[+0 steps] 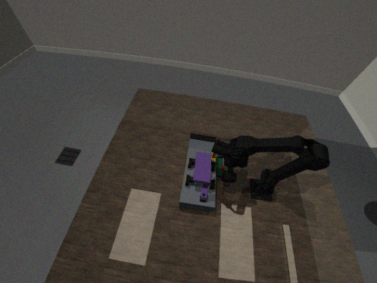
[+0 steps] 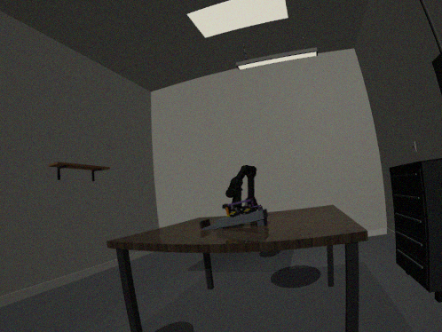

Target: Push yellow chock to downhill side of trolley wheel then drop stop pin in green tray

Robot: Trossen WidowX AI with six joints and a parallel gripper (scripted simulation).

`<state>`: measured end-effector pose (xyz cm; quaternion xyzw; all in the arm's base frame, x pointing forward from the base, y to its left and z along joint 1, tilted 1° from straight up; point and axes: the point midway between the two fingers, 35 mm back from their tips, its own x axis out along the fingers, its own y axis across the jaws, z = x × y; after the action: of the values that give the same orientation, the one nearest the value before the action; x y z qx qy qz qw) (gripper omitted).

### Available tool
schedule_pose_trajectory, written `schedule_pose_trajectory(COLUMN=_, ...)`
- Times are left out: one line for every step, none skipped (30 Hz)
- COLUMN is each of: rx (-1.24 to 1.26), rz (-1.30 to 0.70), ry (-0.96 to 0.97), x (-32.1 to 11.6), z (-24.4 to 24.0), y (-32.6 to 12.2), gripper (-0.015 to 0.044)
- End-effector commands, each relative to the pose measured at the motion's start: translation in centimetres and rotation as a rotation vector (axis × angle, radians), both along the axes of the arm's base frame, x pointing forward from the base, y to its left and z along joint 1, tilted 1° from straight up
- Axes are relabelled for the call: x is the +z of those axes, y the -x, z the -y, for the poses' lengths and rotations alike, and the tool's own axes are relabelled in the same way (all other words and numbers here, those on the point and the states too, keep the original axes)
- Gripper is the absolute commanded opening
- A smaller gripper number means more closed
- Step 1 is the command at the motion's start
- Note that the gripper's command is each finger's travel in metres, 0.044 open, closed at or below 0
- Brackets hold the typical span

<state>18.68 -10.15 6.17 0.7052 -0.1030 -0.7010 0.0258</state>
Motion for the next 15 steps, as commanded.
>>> schedule_pose_trajectory(rx=-0.003, rz=0.016, ry=0.009, x=1.7, z=0.0, y=-0.1, gripper=0.034)
schedule_pose_trajectory(rx=-0.003, rz=0.016, ry=0.009, x=2.0, z=0.0, y=0.0, gripper=0.034)
schedule_pose_trajectory(rx=-0.003, rz=0.016, ry=0.01, x=2.2, z=-0.1, y=0.1, gripper=0.034)
schedule_pose_trajectory(rx=-0.003, rz=0.016, ry=0.01, x=2.3, z=-0.1, y=0.1, gripper=0.0366)
schedule_pose_trajectory(rx=-0.003, rz=0.016, ry=0.01, x=2.6, z=-0.1, y=0.1, gripper=0.0393)
schedule_pose_trajectory(rx=-0.003, rz=0.016, ry=0.01, x=2.9, z=-0.1, y=0.1, gripper=0.0419)
schedule_pose_trajectory(rx=-0.003, rz=0.016, ry=0.01, x=3.2, z=-0.1, y=0.1, gripper=0.044)
schedule_pose_trajectory(rx=-0.003, rz=0.016, ry=0.01, x=3.6, z=-0.1, y=0.1, gripper=0.044)
schedule_pose_trajectory(rx=-0.003, rz=0.016, ry=0.01, x=3.6, z=-0.1, y=0.1, gripper=0.044)
schedule_pose_trajectory(rx=-0.003, rz=0.016, ry=0.01, x=3.8, z=-0.1, y=0.1, gripper=0.044)
schedule_pose_trajectory(rx=-0.003, rz=0.016, ry=0.01, x=4.0, z=-0.1, y=0.1, gripper=0.044)
schedule_pose_trajectory(rx=-0.003, rz=0.016, ry=0.01, x=4.3, z=-0.1, y=0.1, gripper=0.044)
schedule_pose_trajectory(rx=-0.003, rz=0.016, ry=0.009, x=4.7, z=-0.2, y=0.1, gripper=0.044)
schedule_pose_trajectory(rx=-0.003, rz=0.016, ry=0.009, x=5.0, z=-0.2, y=0.2, gripper=0.044)
schedule_pose_trajectory(rx=-0.003, rz=0.016, ry=0.009, x=5.3, z=-0.2, y=0.2, gripper=0.044)
